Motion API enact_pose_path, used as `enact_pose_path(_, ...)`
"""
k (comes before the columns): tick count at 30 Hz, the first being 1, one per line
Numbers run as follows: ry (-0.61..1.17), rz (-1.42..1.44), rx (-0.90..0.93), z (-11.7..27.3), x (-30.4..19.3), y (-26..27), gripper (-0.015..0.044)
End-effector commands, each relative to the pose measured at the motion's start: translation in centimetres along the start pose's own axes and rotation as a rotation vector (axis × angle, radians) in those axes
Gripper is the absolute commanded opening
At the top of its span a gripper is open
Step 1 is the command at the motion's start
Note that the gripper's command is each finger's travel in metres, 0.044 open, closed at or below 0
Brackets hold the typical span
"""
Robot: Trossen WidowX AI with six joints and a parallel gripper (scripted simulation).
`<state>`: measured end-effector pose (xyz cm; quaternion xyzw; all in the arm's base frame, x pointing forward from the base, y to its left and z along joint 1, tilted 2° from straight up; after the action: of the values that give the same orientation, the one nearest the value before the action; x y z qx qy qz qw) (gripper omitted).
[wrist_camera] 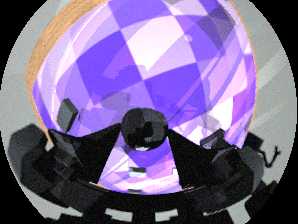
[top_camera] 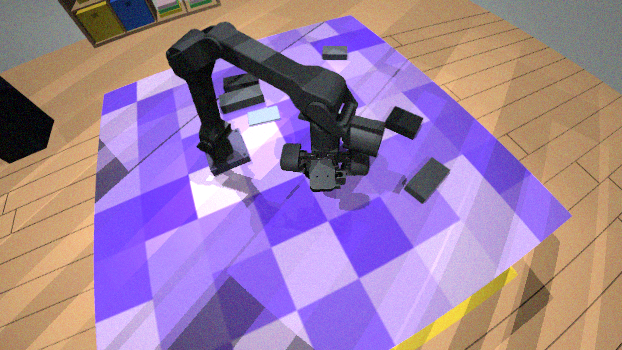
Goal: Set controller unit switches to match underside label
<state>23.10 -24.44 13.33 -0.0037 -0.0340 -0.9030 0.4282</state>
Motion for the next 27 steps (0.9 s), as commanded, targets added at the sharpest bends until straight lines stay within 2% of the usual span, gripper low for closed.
enact_pose_path(1, 0.006, 0.0, 0.004, 0.4, -0.5, -0.1, 0.0336)
enact_pose_path(27, 0.008, 0.0, 0.004, 1.6, -2.2, -0.4, 0.0336)
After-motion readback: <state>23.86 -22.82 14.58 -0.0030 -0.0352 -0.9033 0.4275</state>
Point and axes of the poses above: the point midway between the two fingers, 35 mm back from their tips, its own z axis back along the fingers, its own y axis across the jaws, x = y × z, the point moved 1 cm from there along z, back along the fingers, and after that the axes turned 10 degrees about -z, right-handed, at the moved point
